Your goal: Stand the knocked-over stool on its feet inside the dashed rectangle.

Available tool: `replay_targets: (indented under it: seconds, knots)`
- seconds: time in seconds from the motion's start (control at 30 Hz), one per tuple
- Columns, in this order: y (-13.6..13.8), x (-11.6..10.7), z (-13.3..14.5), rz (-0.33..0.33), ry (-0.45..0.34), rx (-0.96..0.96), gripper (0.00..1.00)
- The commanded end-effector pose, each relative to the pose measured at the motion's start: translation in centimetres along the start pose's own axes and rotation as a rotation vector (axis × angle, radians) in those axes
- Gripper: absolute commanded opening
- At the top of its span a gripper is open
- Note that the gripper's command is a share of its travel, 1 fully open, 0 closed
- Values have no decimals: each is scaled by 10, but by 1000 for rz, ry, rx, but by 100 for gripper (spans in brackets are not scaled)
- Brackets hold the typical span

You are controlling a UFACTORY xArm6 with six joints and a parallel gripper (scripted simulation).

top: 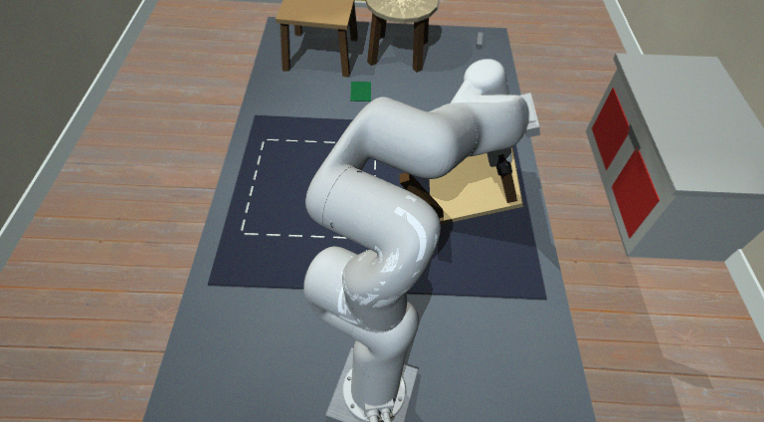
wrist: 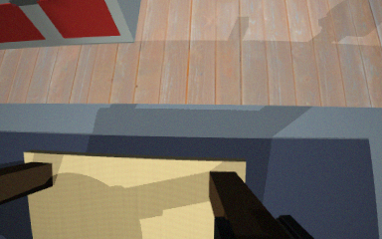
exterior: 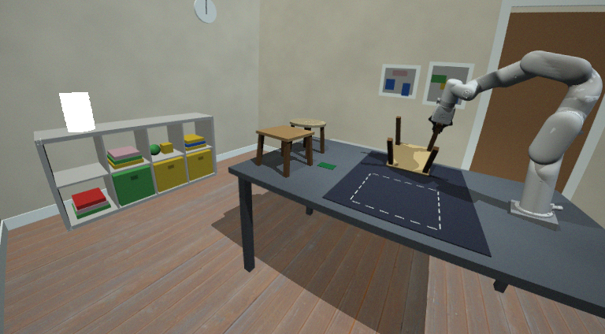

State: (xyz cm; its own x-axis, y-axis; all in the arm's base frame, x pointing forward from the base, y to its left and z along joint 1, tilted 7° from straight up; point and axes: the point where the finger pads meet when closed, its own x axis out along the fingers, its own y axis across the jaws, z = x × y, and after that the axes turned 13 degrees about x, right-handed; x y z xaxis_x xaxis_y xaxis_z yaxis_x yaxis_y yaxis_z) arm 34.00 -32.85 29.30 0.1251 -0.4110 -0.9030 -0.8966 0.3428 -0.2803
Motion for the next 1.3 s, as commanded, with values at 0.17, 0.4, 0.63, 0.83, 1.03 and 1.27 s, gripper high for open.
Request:
replay_targets:
  seconds: [0.17, 0.4, 0.63, 0.83, 1.03, 1.27]
  knots:
    - [-1, -2, -1, -4, 4, 2, 29]
    - [-1, -3, 0, -5, 10, 1, 29]
    - [0, -14, 11, -16, 62, -4, 29]
    - [2, -28, 27, -32, 136, -11, 29]
    - [5, -44, 49, -51, 227, -20, 29]
    - [10, -62, 80, -78, 352, -33, 29]
